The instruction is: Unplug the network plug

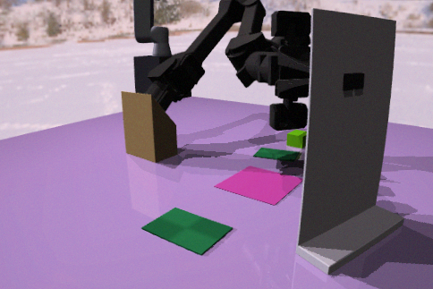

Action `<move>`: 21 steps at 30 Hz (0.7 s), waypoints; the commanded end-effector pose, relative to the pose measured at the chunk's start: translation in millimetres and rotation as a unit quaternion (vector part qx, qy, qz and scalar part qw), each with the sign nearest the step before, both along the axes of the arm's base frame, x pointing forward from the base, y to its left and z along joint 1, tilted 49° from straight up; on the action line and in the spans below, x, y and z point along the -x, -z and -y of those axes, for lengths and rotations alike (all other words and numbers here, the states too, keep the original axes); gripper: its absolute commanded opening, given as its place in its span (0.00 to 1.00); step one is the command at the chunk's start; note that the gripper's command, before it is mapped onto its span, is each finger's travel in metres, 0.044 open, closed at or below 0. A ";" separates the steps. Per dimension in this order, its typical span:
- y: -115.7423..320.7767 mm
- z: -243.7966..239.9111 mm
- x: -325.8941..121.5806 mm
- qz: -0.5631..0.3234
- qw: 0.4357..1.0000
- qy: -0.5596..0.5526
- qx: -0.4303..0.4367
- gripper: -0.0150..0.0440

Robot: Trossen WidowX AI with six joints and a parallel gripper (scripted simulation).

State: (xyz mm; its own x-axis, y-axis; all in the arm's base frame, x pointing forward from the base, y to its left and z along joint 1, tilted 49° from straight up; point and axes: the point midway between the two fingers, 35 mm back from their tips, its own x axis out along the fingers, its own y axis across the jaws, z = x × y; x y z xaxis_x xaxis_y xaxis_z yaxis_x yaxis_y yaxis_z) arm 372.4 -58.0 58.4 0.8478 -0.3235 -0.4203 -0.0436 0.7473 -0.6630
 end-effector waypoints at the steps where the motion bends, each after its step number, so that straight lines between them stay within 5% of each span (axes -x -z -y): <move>1: 0.6 -0.5 3.3 -0.002 1.000 0.002 -0.001 0.25; 21: -3.3 -3.6 11.2 -0.003 1.000 0.002 -0.001 0.25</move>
